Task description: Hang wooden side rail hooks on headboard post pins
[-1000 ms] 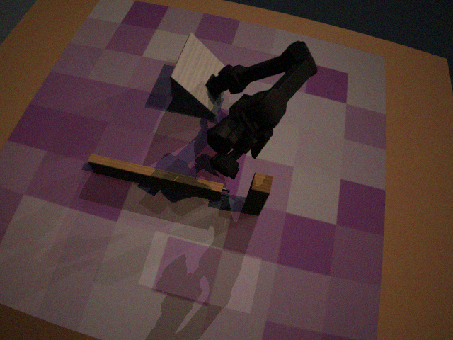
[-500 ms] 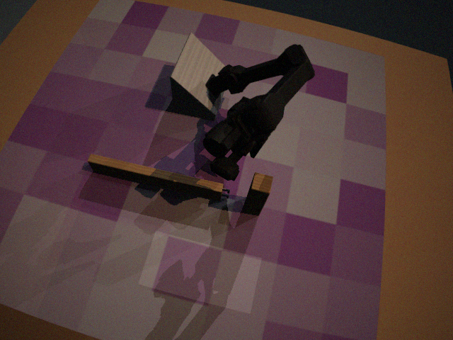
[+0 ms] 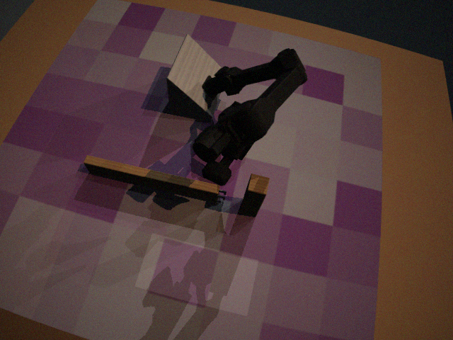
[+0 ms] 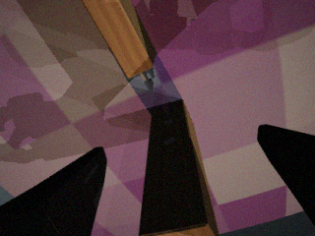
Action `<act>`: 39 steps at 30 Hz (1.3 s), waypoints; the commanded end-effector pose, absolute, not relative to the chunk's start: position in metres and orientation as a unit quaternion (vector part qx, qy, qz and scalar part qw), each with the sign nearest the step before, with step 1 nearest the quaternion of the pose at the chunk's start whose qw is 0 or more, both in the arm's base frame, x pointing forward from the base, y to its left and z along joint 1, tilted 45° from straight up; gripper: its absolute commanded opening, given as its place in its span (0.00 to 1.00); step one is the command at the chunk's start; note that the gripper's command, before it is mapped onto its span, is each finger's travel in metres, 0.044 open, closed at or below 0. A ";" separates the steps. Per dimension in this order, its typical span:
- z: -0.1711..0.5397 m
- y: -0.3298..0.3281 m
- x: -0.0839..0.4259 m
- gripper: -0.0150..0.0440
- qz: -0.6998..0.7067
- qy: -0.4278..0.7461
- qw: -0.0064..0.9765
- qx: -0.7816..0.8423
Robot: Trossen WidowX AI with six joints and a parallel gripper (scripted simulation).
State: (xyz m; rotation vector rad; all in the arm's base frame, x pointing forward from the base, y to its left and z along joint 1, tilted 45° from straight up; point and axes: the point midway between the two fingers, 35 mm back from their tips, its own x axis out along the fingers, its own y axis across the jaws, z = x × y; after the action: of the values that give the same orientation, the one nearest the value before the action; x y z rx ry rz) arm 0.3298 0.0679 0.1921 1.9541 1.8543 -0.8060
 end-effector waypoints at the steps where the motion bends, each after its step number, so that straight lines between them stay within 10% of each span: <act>1: 0.160 0.048 0.350 1.00 -0.266 0.672 0.228 0.652; 39: 0.076 0.062 0.364 1.00 -0.231 0.707 0.310 0.592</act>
State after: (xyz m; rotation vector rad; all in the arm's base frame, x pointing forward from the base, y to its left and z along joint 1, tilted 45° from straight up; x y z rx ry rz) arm 0.3647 0.0580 0.0789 1.5558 1.8712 -0.6114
